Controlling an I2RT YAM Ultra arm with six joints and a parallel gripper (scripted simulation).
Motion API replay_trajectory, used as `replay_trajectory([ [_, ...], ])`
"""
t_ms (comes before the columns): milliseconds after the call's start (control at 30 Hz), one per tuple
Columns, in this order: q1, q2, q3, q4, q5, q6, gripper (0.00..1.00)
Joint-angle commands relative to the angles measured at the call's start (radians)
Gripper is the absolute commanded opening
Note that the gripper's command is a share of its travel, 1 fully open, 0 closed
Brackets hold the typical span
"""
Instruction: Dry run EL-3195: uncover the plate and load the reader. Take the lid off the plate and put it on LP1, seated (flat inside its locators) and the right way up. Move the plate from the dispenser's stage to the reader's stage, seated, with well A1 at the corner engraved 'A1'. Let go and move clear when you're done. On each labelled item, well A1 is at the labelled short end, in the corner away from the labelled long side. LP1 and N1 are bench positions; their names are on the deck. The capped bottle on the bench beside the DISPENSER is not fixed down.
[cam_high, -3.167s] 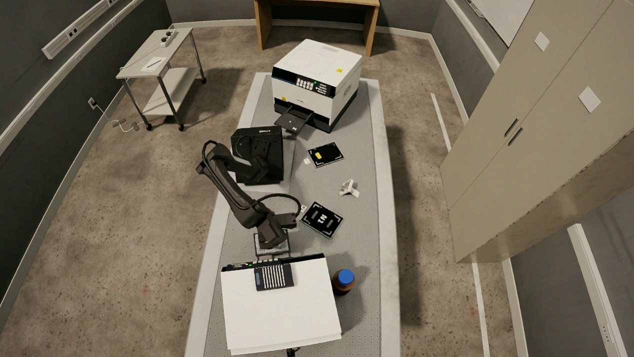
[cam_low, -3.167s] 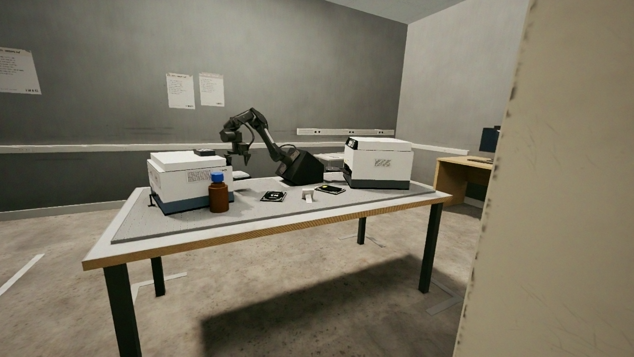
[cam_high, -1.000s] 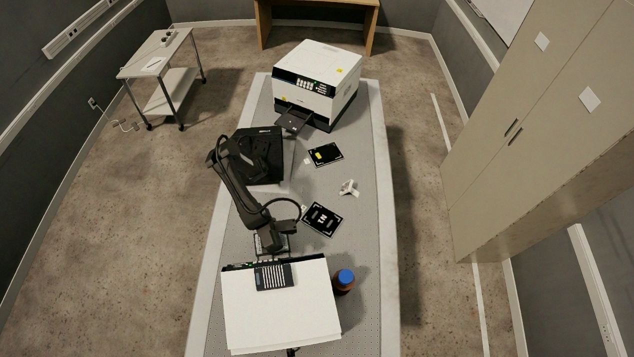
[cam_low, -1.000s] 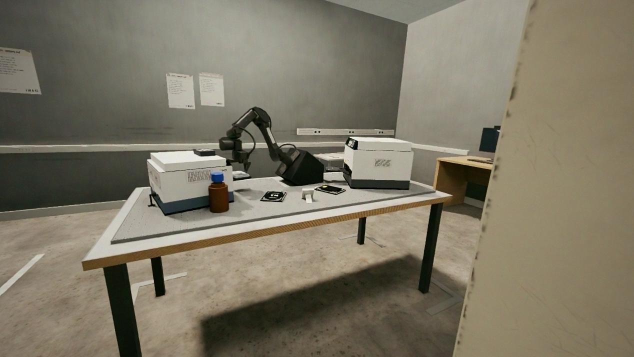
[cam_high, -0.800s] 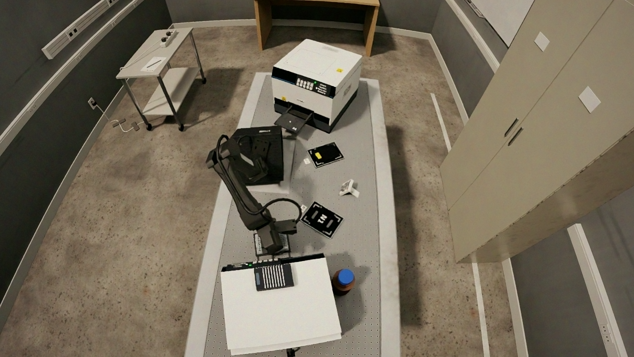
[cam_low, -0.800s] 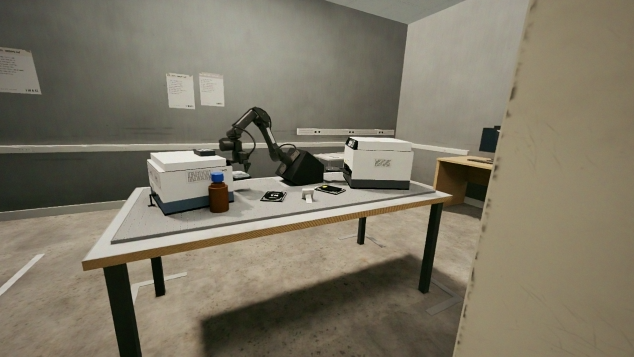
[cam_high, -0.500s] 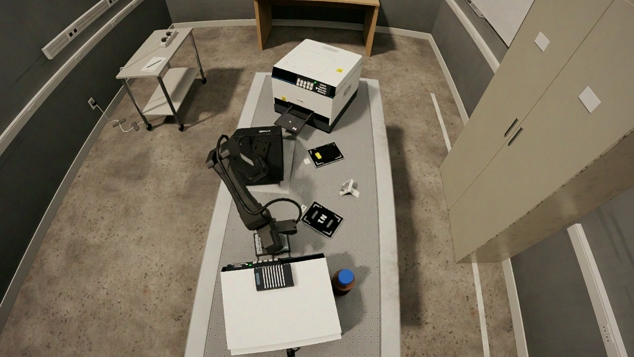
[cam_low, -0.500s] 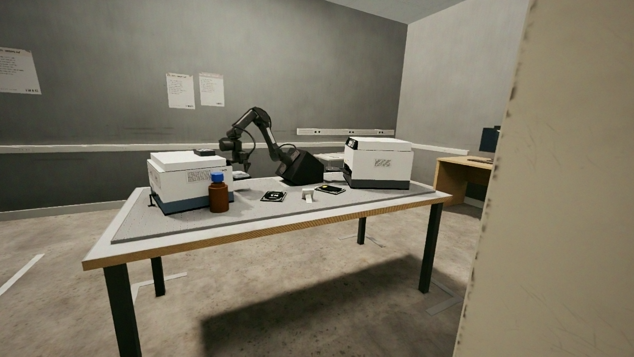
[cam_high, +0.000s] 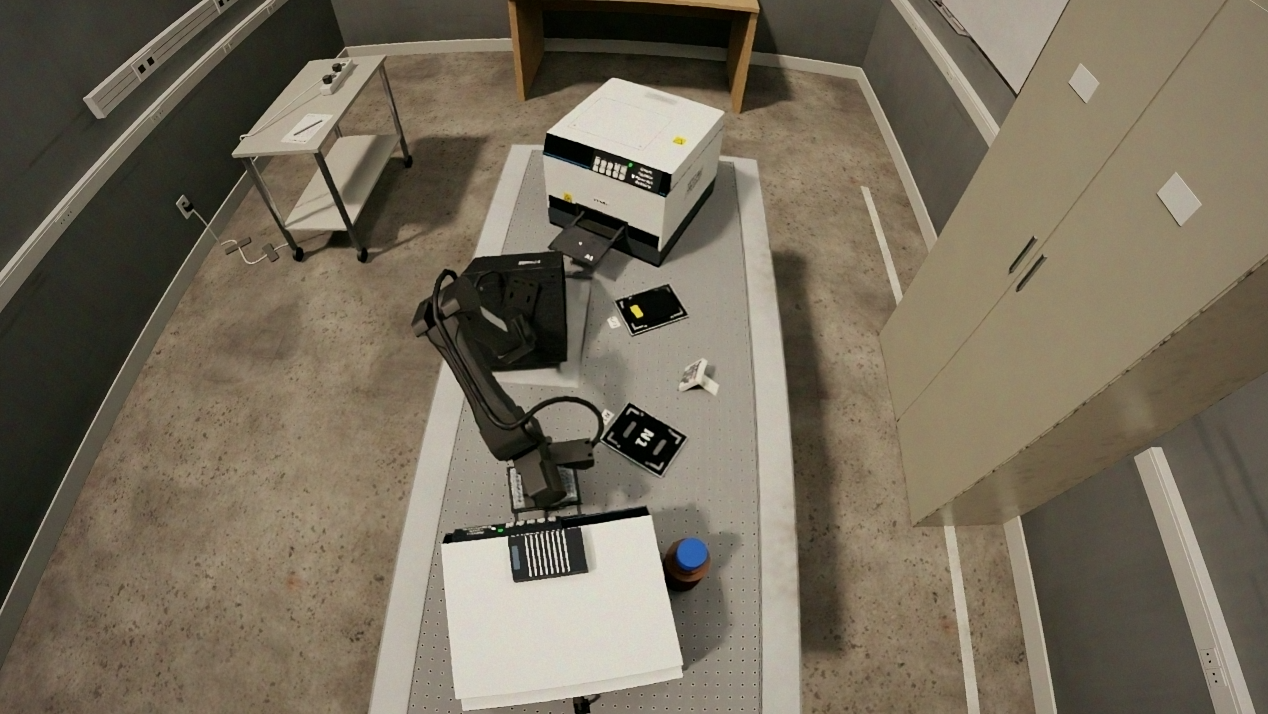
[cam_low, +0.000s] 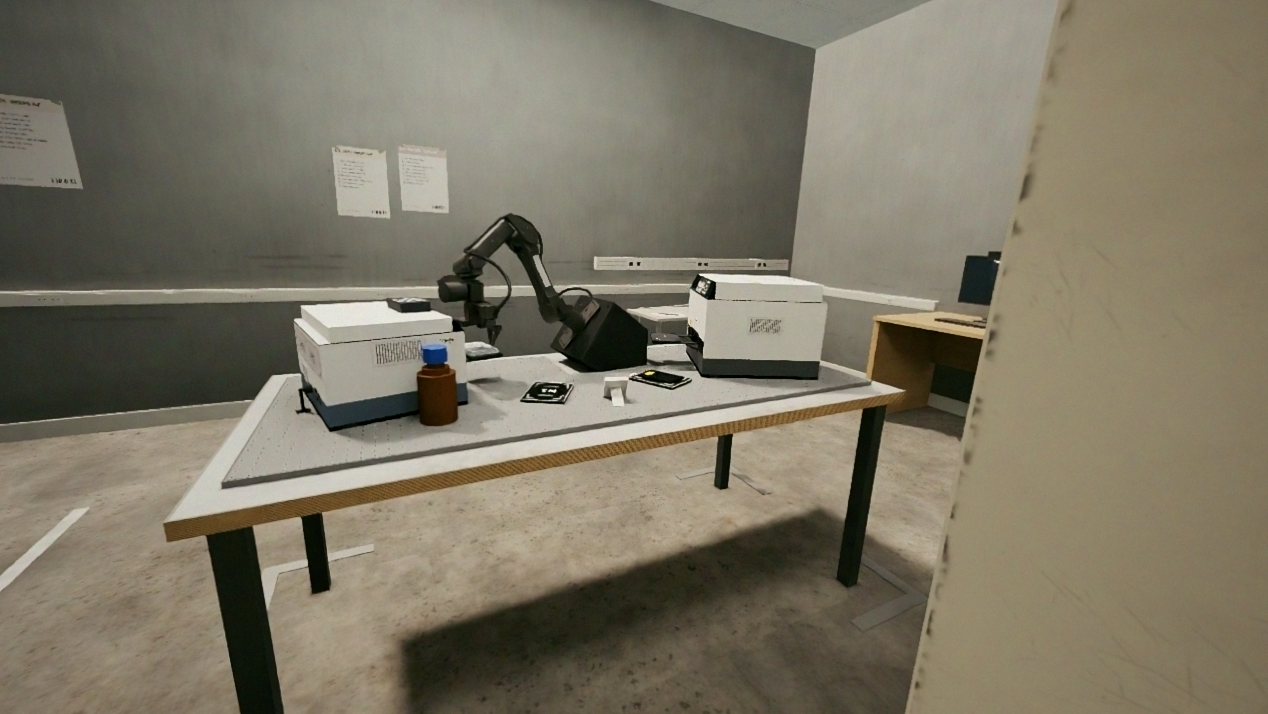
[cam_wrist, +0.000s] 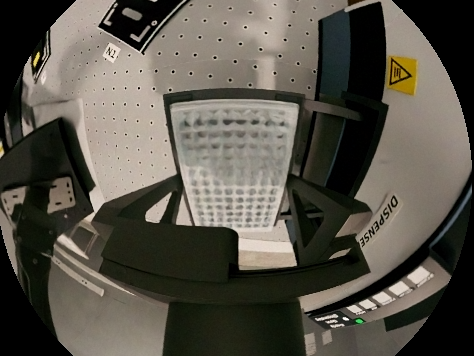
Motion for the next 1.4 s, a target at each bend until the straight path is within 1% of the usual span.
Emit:
replay_trajectory([
  [0,-0.001,-0.005,0.003,0.001,-0.010,-0.002,0.98],
  [633,-0.001,-0.005,0.003,0.001,-0.010,-0.002,0.86],
  [1367,-0.001,-0.005,0.003,0.001,-0.010,-0.002,0.86],
])
